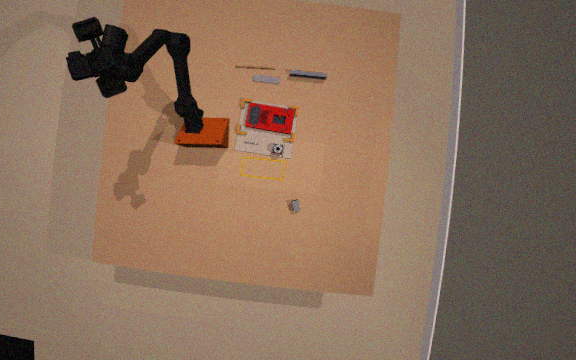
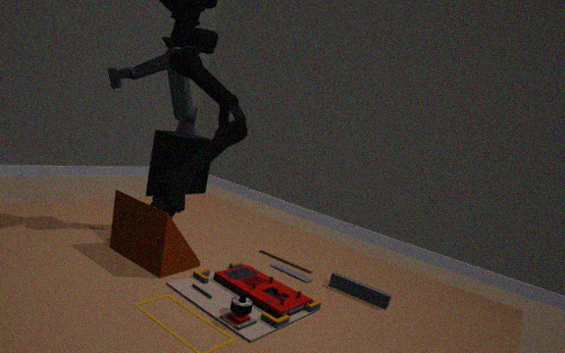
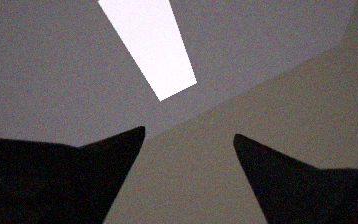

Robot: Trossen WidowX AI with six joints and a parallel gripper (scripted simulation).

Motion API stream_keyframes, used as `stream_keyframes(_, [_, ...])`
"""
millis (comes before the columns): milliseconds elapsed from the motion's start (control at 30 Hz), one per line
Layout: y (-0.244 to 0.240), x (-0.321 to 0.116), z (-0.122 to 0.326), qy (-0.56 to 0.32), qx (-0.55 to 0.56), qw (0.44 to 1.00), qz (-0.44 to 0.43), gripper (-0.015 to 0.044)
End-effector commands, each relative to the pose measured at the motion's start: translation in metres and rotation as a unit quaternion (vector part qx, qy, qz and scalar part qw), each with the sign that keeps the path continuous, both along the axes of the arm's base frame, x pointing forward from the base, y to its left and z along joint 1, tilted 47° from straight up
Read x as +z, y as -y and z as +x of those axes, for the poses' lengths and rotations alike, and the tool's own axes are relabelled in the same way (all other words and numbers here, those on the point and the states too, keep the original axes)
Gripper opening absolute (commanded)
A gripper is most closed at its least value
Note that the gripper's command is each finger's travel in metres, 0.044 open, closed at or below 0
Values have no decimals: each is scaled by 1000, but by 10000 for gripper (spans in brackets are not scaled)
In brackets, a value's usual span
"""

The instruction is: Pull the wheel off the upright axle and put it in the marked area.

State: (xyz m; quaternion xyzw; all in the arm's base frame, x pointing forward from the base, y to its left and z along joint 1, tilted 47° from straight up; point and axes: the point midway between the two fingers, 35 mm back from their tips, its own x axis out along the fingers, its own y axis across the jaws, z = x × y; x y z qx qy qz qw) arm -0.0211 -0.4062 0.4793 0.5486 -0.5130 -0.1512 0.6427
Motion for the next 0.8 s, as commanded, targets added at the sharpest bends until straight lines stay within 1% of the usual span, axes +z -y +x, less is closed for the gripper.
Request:
stream_keyframes(0, [0, -1, 2, -1, 1, 1000, 1, 374])
stream_keyframes(100, [8, -16, 22, -22, 15, 1000, 13, 300])
stream_keyframes(367, [44, -61, 66, -91, 30, 993, 64, 300])
stream_keyframes(567, [69, -118, 125, -185, 64, 974, 116, 300])
stream_keyframes(767, [73, -180, 191, -290, 116, 939, 145, 300])
